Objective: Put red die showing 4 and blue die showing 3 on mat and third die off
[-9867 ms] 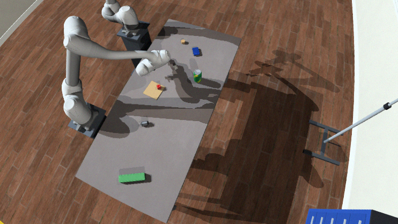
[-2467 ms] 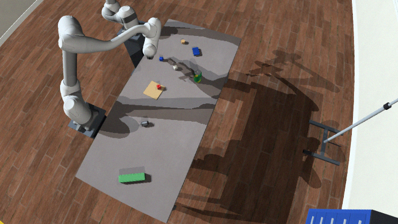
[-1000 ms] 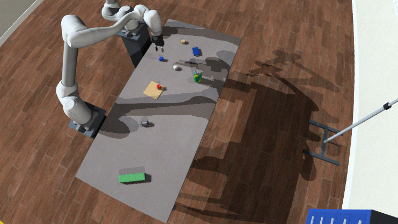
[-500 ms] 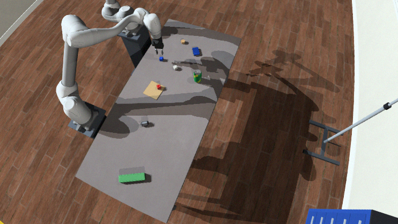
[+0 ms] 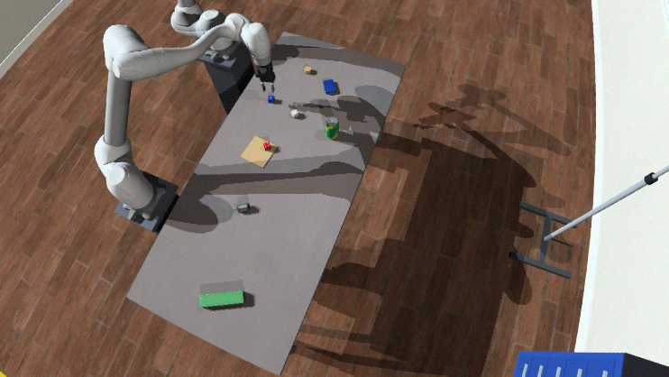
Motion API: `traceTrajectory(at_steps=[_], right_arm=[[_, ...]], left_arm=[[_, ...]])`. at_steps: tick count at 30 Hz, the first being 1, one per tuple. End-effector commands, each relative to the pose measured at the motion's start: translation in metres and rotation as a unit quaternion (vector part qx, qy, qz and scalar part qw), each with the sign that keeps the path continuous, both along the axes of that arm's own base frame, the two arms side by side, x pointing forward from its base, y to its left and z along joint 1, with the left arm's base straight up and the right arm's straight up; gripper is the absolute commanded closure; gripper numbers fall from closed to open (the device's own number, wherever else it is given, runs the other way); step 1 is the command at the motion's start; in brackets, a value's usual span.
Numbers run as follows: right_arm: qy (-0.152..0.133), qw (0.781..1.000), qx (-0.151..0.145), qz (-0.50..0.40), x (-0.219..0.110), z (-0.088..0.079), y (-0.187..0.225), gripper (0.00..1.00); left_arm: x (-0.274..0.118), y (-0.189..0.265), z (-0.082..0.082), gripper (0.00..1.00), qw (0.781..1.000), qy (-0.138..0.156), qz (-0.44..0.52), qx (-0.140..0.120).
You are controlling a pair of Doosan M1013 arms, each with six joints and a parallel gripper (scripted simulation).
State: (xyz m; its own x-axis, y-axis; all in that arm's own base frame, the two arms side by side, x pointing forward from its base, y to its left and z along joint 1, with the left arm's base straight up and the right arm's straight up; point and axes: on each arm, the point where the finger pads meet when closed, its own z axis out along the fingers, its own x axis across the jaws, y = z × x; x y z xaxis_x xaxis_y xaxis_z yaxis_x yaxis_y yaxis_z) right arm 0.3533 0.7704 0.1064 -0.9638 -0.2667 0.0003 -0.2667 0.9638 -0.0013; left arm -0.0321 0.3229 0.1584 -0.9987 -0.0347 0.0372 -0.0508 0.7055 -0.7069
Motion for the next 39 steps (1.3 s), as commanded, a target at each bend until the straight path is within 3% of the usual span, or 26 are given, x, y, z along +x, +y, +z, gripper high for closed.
traceTrajectory(at_steps=[1, 39], right_arm=[[0.000, 1.000, 0.001, 0.000, 0.000, 0.000, 0.000, 0.13], [0.000, 1.000, 0.001, 0.000, 0.001, -0.044, 0.000, 0.13]], left_arm=[[0.000, 0.000, 0.000, 0.00, 1.000, 0.000, 0.000, 0.001], [0.000, 0.000, 0.000, 0.00, 1.000, 0.000, 0.000, 0.001]])
